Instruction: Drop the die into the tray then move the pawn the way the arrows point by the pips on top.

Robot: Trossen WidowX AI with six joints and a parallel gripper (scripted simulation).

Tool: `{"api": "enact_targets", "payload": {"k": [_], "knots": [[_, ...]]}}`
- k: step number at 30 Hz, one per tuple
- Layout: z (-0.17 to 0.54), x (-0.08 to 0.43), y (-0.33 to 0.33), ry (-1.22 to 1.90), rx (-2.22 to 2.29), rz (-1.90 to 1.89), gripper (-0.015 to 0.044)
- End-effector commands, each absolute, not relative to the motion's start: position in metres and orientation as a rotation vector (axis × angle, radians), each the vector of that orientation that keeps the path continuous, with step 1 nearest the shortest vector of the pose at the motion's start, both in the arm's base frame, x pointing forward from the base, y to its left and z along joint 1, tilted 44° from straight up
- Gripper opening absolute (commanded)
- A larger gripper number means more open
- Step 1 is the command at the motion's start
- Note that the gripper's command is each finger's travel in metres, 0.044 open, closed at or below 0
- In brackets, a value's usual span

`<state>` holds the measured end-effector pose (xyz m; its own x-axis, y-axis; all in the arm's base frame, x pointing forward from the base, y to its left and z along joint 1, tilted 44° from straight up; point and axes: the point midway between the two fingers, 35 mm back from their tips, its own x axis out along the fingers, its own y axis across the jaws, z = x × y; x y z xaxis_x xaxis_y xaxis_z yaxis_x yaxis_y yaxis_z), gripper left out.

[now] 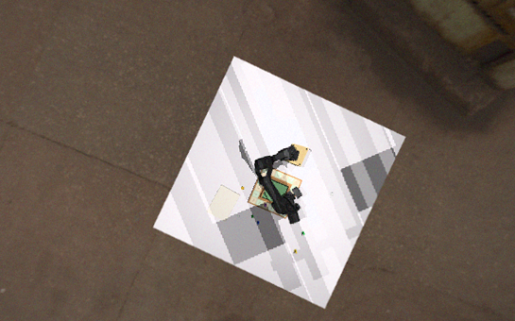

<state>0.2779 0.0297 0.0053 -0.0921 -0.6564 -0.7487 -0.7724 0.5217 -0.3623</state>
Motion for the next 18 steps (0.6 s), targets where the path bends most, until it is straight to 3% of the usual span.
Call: {"api": "enact_targets", "payload": {"k": [1,18], "knots": [[0.011,0.276,0.017,1.823,-1.274,0.249,0.0],[0.032,0.273,-0.024,1.85,-1.566,0.637,0.0]]}}
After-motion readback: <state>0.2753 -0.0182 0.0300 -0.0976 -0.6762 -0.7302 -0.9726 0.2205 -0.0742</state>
